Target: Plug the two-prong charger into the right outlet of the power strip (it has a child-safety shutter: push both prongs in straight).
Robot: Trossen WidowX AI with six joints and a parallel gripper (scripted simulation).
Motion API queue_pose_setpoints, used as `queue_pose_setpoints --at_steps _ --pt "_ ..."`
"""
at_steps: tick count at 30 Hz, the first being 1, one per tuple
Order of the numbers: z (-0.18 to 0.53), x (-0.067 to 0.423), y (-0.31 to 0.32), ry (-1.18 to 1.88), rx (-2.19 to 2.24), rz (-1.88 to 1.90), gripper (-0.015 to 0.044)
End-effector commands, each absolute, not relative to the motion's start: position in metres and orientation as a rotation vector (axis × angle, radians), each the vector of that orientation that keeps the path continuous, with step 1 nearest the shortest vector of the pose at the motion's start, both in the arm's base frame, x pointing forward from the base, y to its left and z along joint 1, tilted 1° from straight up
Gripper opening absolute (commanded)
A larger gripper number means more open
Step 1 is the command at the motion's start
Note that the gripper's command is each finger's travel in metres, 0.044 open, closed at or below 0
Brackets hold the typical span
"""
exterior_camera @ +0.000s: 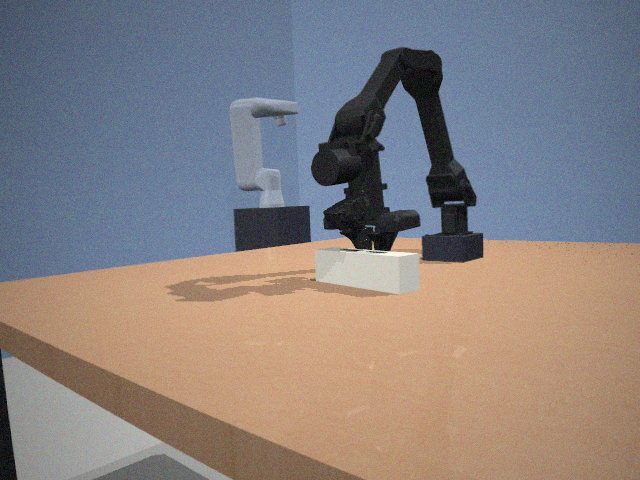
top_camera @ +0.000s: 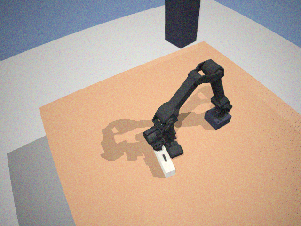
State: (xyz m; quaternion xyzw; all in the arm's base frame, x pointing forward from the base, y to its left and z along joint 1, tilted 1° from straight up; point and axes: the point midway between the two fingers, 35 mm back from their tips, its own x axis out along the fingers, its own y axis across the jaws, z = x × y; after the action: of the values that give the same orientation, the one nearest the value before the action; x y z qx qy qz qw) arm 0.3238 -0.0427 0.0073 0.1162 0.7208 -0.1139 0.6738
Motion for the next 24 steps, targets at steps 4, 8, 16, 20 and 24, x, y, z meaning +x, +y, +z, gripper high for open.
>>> queue_pose_setpoints --at_steps 4,8,16,20,24 --pt "0.007 0.3354 -0.0464 1.595 0.256 -0.259 0.0" --pt "0.0067 0.3369 -0.0469 1.595 0.256 -0.259 0.0" --pt "0.0063 0.338 -0.0473 1.594 0.256 -0.259 0.0" --pt "0.0061 0.3376 -0.0472 1.594 0.256 -0.259 0.0" --pt "0.0064 0.3288 -0.0444 1.624 0.26 -0.256 0.0"
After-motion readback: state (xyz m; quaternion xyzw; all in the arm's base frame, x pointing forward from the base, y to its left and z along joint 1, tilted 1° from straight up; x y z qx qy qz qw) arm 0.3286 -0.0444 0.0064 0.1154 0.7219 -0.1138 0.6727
